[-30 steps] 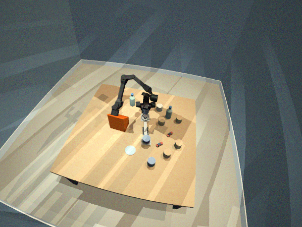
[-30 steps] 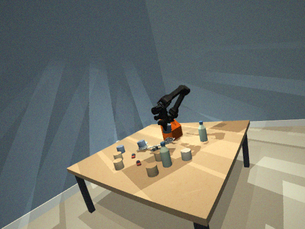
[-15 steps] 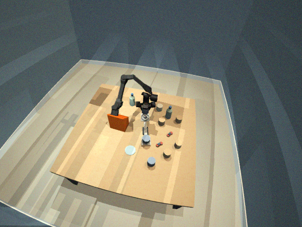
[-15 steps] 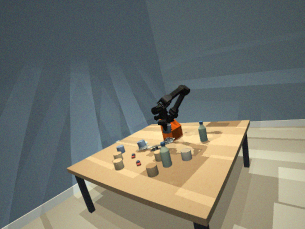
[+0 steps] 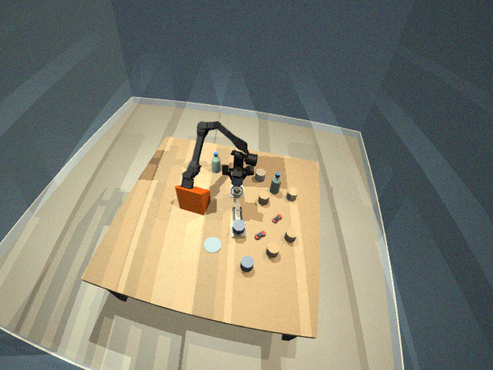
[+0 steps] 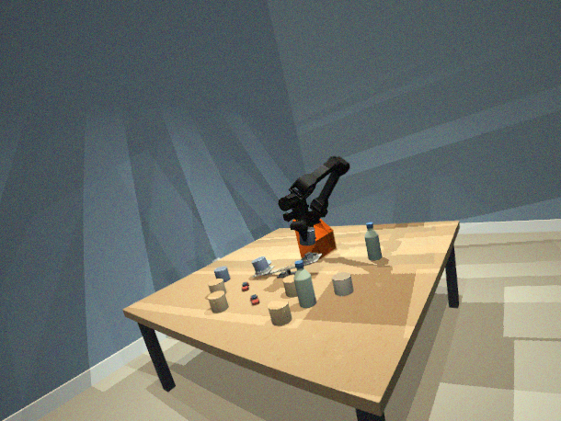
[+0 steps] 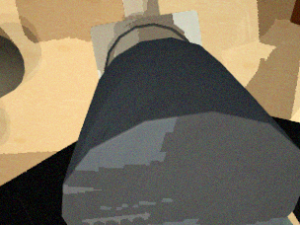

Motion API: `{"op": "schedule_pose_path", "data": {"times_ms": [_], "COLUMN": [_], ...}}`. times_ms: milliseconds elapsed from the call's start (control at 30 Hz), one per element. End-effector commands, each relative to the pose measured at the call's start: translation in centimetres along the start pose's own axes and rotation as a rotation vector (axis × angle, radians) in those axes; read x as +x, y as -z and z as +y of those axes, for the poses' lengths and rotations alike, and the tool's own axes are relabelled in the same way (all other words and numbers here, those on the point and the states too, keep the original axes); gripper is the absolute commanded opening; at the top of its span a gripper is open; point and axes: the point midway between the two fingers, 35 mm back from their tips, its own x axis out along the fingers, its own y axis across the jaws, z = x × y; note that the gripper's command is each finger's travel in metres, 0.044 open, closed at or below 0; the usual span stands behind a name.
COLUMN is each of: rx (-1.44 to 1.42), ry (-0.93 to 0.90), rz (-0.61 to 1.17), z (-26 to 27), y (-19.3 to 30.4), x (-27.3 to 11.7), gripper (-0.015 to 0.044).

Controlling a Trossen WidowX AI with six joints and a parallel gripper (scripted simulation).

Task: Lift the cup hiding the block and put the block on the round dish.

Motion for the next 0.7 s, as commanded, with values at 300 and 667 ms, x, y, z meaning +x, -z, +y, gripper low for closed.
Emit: {"op": "schedule_pose_path", "data": {"times_ms": [300, 667], "rx": [-0.008, -0.013], "ry": [0.008, 0.000], "rz": [-0.025, -0.029], "z": [-0.3, -0.9], "y": [2.8, 5.8], "x": [2.9, 5.3], "gripper": [0.0000, 0.0000]}}
